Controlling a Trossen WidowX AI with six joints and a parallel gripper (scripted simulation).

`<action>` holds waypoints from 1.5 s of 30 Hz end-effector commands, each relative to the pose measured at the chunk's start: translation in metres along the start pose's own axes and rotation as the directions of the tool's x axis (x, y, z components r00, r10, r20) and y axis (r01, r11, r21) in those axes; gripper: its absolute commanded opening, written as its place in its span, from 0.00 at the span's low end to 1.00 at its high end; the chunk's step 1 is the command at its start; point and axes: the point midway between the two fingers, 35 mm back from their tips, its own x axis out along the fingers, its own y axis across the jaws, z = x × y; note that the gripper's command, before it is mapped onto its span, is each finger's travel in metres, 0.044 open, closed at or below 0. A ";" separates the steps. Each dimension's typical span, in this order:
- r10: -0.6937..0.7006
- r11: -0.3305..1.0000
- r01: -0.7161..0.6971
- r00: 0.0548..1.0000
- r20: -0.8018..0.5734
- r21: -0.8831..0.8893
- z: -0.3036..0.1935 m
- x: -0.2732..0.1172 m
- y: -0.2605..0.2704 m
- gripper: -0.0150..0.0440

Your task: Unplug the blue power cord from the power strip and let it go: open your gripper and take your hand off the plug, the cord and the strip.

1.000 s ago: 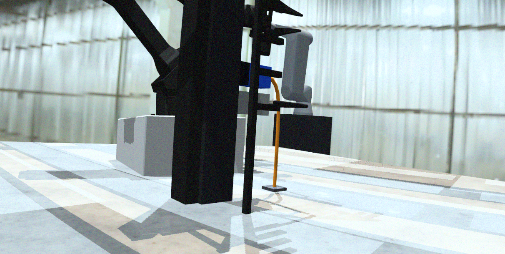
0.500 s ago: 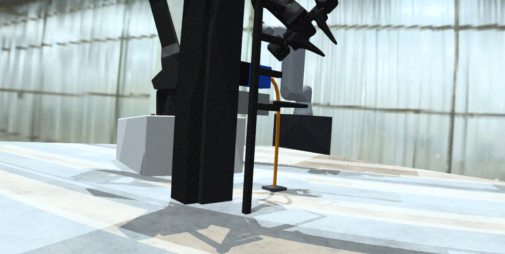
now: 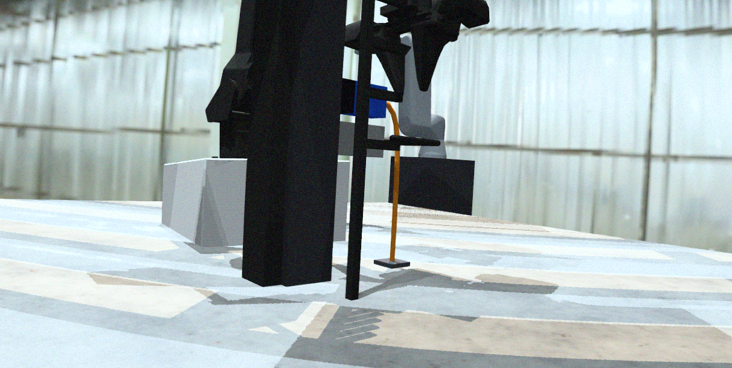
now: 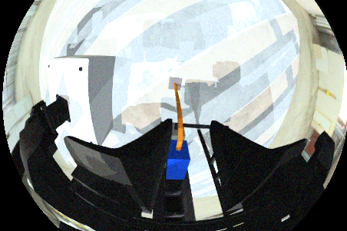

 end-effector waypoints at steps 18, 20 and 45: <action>0.102 0.992 -0.104 0.994 0.033 0.070 -0.034 0.001 0.003 0.53; 0.102 0.992 -0.104 0.994 0.032 0.070 -0.037 0.001 0.003 0.53; 0.103 0.992 -0.105 0.994 0.030 0.070 -0.060 0.009 0.006 0.53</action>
